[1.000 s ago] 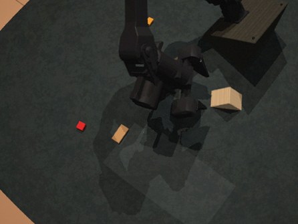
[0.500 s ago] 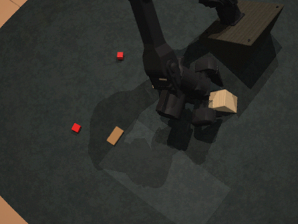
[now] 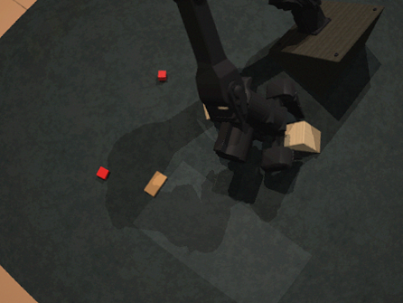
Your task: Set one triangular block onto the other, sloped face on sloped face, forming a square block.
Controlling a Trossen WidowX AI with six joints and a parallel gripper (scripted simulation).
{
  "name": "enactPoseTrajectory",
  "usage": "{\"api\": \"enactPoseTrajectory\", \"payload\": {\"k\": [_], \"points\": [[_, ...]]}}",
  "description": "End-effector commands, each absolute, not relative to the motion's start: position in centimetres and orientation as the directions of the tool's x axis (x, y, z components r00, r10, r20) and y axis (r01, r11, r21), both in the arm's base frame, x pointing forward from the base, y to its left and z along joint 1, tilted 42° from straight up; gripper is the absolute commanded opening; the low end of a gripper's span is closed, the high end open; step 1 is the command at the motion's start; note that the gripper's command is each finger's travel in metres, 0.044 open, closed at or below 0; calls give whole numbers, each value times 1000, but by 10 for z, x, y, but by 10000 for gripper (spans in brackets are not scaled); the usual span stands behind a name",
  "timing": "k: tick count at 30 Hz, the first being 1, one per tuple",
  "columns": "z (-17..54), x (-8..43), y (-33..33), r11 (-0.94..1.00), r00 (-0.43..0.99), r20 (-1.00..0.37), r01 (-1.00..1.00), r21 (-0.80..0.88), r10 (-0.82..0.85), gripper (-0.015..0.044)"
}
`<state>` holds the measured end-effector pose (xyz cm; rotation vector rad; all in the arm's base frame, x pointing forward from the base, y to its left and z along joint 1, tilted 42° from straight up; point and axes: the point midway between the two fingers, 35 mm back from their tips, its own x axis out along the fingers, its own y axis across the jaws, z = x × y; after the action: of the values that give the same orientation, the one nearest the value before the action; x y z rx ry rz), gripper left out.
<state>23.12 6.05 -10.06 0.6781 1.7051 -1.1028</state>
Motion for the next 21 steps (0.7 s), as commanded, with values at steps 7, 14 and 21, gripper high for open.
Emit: {"api": "enactPoseTrajectory", "payload": {"k": [7,14,21], "points": [[-102,230,61,434,-389,-920,823,-367,-40,440],[-101,231,60,437,-386,-921,822,-366,-45,361],[-101,231,60,437,-386,-921,822,-366,-45,197]]}}
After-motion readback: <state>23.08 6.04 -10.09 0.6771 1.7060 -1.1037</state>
